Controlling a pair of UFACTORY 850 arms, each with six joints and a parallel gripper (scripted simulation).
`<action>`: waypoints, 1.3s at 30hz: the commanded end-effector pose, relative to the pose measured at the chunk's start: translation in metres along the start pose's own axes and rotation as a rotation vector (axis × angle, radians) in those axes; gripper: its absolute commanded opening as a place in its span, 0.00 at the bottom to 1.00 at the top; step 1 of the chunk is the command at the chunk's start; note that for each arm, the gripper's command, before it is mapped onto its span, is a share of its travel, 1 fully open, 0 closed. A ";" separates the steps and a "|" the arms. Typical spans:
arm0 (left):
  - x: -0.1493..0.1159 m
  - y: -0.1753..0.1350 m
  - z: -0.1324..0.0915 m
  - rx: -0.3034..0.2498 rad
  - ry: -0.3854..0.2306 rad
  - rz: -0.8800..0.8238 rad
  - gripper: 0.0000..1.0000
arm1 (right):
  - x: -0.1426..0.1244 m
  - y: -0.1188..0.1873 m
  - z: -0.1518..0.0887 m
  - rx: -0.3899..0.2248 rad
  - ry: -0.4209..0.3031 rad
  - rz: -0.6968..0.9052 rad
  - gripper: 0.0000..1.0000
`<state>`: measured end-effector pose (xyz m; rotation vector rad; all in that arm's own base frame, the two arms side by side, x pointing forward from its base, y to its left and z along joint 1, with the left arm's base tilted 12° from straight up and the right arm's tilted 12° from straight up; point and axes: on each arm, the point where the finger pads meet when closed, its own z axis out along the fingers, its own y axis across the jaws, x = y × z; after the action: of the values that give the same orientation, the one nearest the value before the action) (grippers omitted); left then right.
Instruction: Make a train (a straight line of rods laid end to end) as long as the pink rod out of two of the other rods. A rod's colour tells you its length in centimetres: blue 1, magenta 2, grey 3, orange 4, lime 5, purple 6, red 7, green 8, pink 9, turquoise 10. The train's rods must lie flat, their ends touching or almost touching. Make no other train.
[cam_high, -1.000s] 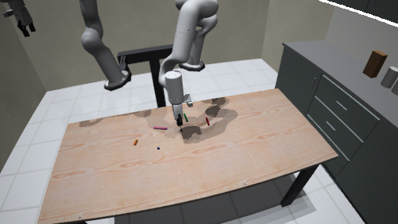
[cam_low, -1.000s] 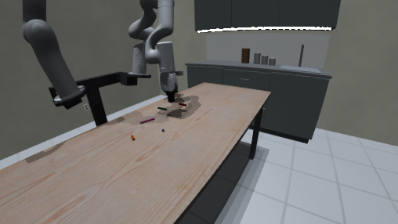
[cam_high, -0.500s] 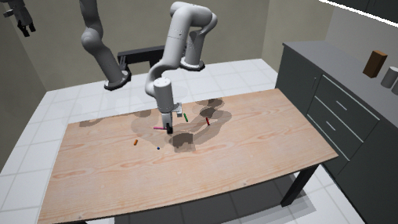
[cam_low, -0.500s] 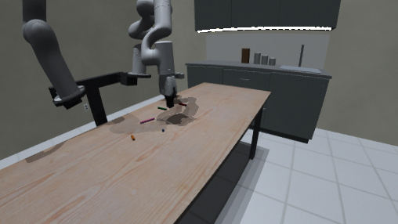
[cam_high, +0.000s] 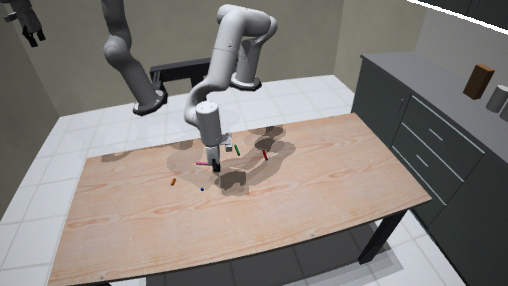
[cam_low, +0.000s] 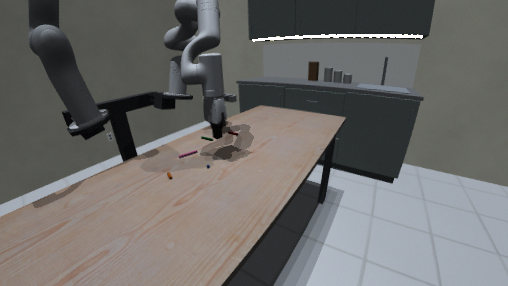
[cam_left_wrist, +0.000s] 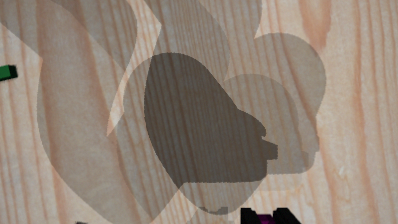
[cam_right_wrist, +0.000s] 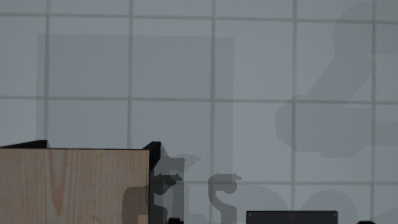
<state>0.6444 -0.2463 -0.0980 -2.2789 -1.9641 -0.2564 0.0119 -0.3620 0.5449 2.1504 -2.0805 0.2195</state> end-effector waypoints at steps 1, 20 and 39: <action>0.000 0.001 0.008 -0.001 -0.001 0.000 0.06 | 0.000 0.000 -0.001 0.000 0.002 0.000 1.00; 0.000 0.001 0.075 -0.001 -0.001 0.000 0.06 | 0.000 0.000 -0.001 0.000 0.002 0.000 1.00; 0.000 0.002 0.084 -0.001 -0.001 0.000 0.06 | 0.000 0.000 -0.001 0.000 0.002 0.000 1.00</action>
<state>0.6489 -0.2295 -0.1809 -2.2787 -1.9638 -0.2560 0.0119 -0.3620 0.5449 2.1504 -2.0805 0.2195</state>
